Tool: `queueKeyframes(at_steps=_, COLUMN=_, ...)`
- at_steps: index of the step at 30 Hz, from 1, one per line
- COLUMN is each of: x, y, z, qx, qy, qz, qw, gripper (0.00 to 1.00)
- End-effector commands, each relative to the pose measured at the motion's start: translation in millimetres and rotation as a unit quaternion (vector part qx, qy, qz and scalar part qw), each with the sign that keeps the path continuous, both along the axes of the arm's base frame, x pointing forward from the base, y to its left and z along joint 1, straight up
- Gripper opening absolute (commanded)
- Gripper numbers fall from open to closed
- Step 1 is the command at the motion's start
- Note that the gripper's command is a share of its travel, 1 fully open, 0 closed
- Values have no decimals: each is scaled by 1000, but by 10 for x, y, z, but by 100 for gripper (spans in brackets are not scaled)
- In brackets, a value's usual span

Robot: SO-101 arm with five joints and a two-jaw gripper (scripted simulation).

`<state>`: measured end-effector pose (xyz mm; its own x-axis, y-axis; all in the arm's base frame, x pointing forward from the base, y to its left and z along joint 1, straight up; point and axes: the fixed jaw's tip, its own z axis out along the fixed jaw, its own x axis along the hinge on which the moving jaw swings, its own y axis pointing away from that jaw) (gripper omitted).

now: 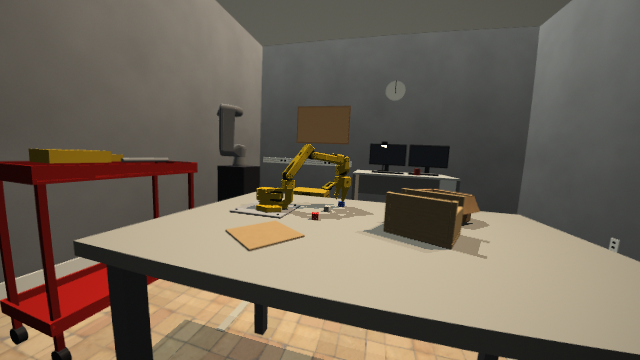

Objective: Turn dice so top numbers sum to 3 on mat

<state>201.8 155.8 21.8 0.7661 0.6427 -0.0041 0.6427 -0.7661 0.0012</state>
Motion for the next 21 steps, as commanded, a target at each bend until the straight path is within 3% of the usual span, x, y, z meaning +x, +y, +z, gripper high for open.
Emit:
queueKeyframes(at_steps=1, x=29, y=-9, z=154, qx=8, qy=-9, qz=-1, qw=1000, gripper=29)
queueKeyframes(at_steps=9, x=15, y=-20, z=358, qx=14, qy=-16, qz=-1, qw=1000, gripper=29)
queueKeyframes(at_steps=21, x=26, y=-11, z=380, qx=18, qy=-21, qz=-1, qw=1000, gripper=29)
